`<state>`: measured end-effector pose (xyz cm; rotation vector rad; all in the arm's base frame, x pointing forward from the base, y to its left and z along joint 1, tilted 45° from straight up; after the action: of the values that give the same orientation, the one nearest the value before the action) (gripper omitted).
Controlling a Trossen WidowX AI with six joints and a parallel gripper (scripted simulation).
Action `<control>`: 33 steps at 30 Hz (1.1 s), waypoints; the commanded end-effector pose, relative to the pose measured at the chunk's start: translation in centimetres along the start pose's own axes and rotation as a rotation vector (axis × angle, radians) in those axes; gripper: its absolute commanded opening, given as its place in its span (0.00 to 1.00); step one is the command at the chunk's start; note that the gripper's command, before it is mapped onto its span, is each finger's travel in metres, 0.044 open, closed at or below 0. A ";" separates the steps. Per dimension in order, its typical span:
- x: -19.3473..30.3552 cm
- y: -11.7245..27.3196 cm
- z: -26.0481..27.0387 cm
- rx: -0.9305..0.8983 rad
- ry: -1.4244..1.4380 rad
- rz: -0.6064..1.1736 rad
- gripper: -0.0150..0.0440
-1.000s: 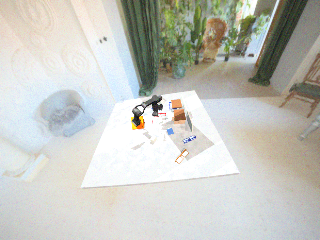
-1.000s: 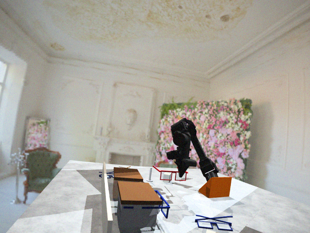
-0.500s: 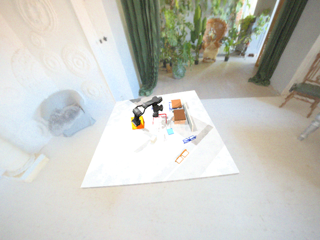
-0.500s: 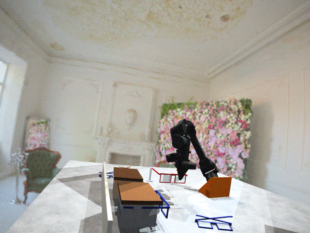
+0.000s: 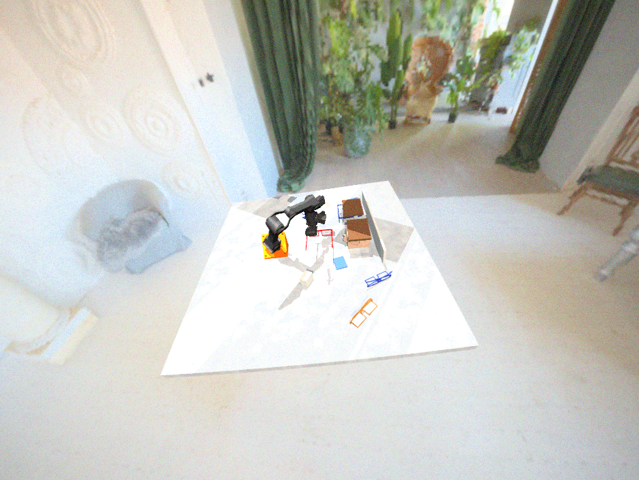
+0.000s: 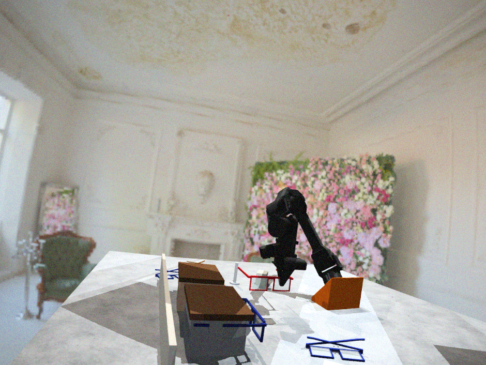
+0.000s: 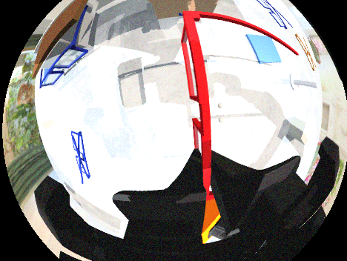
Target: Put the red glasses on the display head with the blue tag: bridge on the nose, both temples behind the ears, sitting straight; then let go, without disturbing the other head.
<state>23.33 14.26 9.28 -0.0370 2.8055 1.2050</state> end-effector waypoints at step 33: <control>0.1 -3.2 -0.1 0.009 0.004 0.001 0.25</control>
<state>23.45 12.27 7.30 -0.0379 2.8054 1.2026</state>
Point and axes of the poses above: the point midway between the two fingers, 35 mm back from their tips, its own y axis back along the fingers, its own z axis across the jaws, x = y × z, the point moved 10 cm from there along y, back along the fingers, and after that the axes turned 2 degrees about -y, right-handed, at the moved point
